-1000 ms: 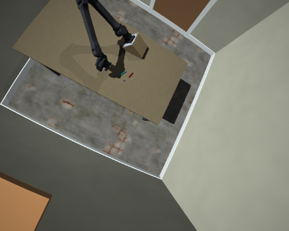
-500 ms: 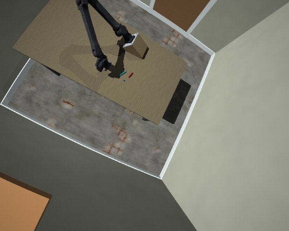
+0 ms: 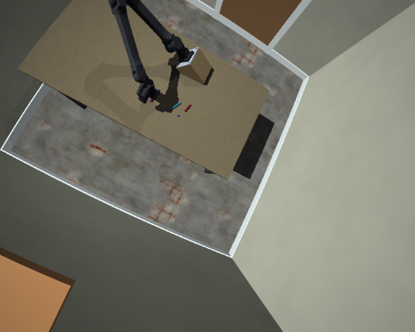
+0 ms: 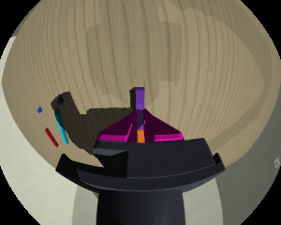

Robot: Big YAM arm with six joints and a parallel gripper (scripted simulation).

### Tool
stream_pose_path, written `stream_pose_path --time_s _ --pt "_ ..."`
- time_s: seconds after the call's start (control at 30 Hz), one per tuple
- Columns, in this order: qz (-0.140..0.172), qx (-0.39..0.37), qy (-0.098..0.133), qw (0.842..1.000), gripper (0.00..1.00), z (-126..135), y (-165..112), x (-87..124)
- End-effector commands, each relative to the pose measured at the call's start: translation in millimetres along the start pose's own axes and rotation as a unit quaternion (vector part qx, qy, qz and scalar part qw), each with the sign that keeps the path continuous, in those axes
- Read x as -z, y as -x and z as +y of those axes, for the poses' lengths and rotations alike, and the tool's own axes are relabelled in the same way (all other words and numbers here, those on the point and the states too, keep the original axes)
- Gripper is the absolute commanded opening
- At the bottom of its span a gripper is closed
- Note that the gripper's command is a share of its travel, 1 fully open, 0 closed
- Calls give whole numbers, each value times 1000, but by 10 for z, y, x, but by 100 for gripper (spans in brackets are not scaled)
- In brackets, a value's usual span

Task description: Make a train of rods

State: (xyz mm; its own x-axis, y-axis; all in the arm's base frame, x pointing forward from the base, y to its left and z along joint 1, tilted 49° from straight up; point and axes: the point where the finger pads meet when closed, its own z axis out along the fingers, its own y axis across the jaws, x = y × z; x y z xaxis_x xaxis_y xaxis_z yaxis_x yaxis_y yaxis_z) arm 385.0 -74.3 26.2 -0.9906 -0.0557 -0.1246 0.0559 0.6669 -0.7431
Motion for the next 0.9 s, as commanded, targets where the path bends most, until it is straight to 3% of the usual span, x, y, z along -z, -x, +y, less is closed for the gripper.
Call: stream_pose_path --time_s 0.0,0.6,0.87 --pt "-1 1 -2 1000 4 19 37 -40" --pt "-1 1 -2 1000 4 19 37 -40" --pt "-1 1 -2 1000 12 19 37 -40"
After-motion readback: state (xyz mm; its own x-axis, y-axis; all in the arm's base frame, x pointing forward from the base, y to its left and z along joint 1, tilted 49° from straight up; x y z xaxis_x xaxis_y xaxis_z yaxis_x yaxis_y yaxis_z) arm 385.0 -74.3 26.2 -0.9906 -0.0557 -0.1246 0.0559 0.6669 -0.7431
